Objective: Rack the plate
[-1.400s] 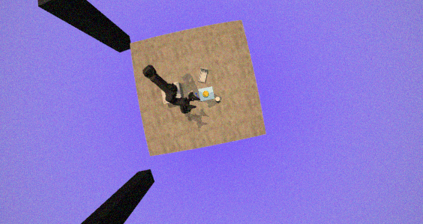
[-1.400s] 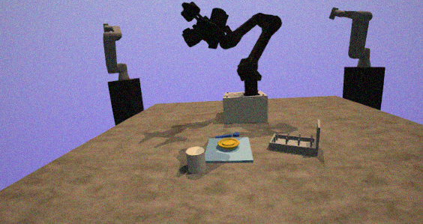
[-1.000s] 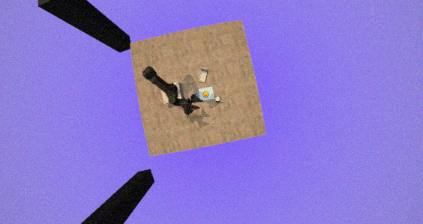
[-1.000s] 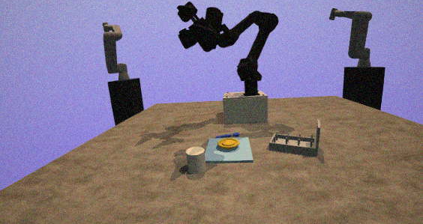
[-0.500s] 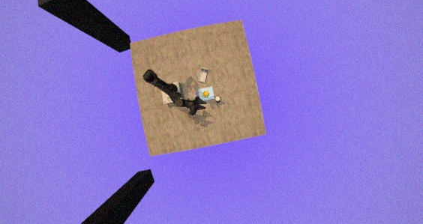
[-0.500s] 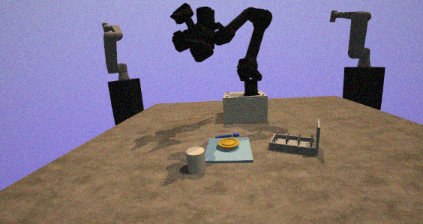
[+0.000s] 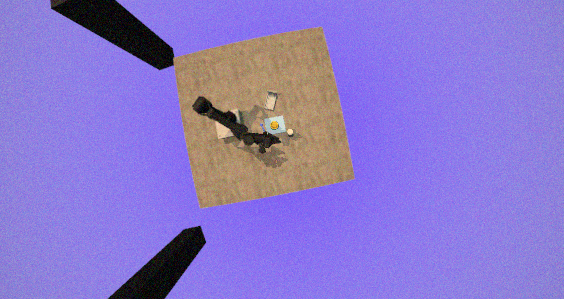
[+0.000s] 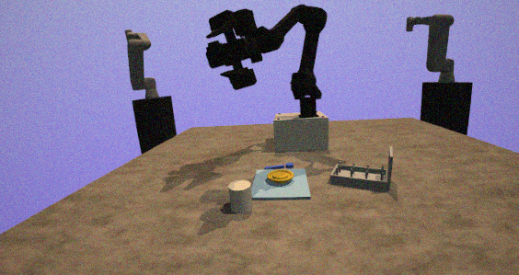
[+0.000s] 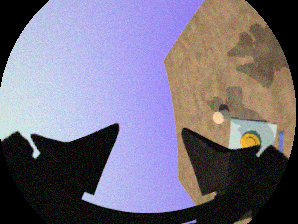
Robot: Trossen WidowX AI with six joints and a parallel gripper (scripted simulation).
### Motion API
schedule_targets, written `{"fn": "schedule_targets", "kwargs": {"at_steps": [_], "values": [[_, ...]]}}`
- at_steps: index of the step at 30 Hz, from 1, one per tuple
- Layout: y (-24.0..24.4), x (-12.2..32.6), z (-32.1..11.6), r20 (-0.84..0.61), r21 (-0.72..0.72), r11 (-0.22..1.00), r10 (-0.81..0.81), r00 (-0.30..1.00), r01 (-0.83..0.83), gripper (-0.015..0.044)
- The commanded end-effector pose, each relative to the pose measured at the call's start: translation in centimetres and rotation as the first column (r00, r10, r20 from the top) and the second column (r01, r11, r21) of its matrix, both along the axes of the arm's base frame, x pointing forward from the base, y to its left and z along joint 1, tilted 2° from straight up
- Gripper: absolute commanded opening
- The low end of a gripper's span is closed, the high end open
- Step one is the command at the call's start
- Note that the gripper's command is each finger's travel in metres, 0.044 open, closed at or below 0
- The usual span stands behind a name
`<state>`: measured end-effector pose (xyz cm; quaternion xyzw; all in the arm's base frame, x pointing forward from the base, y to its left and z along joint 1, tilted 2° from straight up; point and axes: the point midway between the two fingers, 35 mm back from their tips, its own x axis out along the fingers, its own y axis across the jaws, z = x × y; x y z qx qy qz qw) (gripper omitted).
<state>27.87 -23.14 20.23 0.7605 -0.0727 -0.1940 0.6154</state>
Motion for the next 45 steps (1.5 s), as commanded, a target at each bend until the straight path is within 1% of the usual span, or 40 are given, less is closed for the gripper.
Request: {"fn": "schedule_targets", "kwargs": {"at_steps": [1, 12, 23, 35, 45], "values": [[0.0, 0.6, -1.1, -0.071, -0.033, 0.999, 0.016, 0.997, -0.019, 0.04], [0.5, 2.2, -4.5, -0.293, -0.134, 0.983, 0.082, 0.953, -0.126, 0.04], [1.5, 3.3, -8.0, -0.51, -0.201, 0.935, 0.155, 0.846, -0.293, 0.04], [3.1, 3.9, -11.6, -0.717, -0.212, 0.827, 0.229, 0.658, -0.52, 0.04], [4.9, 3.9, -14.6, -0.852, -0.151, 0.678, 0.28, 0.443, -0.719, 0.04]]}}
